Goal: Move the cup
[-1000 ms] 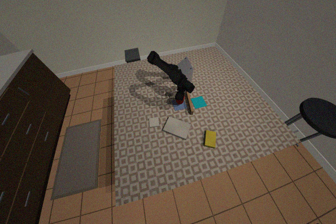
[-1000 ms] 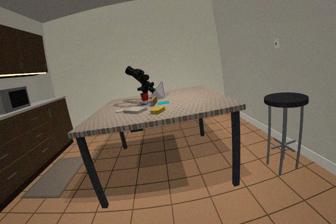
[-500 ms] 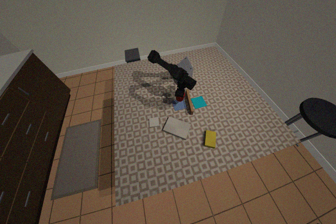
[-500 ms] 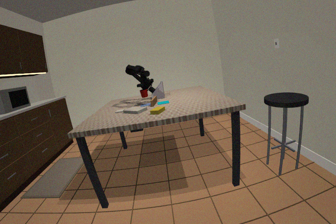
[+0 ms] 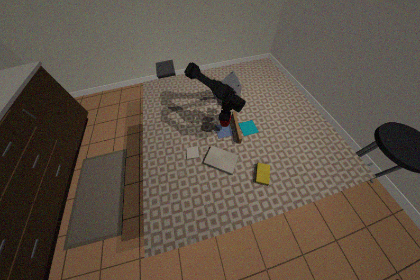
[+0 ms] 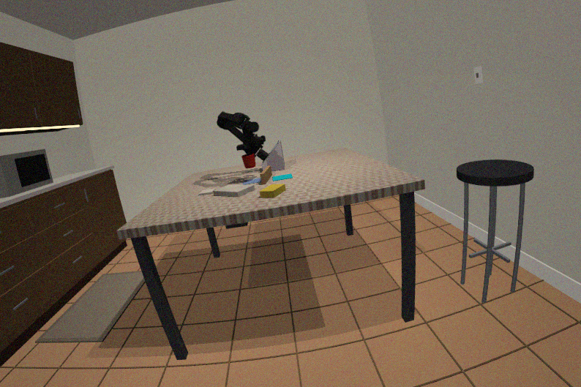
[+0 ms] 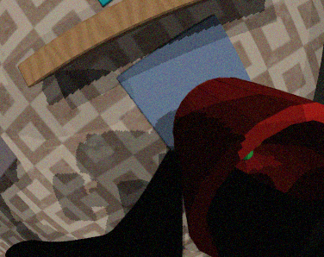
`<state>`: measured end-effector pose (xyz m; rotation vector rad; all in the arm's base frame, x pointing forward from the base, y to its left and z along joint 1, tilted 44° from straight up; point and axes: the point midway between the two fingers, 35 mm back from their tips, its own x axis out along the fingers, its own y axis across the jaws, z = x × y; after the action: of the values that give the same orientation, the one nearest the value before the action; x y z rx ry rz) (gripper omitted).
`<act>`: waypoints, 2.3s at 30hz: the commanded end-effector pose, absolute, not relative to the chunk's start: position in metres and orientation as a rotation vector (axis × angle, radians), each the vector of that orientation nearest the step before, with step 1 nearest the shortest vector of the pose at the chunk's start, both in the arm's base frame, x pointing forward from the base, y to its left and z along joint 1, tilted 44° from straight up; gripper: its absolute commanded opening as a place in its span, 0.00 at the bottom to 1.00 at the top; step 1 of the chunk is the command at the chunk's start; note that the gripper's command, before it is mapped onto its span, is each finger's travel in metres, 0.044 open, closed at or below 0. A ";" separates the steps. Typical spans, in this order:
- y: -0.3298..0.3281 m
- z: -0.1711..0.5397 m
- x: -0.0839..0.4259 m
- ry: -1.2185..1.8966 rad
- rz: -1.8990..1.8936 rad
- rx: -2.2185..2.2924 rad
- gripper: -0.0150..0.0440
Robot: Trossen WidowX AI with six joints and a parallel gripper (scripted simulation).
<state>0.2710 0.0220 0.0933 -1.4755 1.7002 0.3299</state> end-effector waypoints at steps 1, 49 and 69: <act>0.022 0.093 0.271 1.701 0.330 -1.476 0.25; 0.100 0.027 0.277 1.692 0.330 -1.461 0.25; 0.133 -0.001 0.280 1.691 0.331 -1.459 0.25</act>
<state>0.2787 0.1252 0.0061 -1.4671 1.6896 0.3320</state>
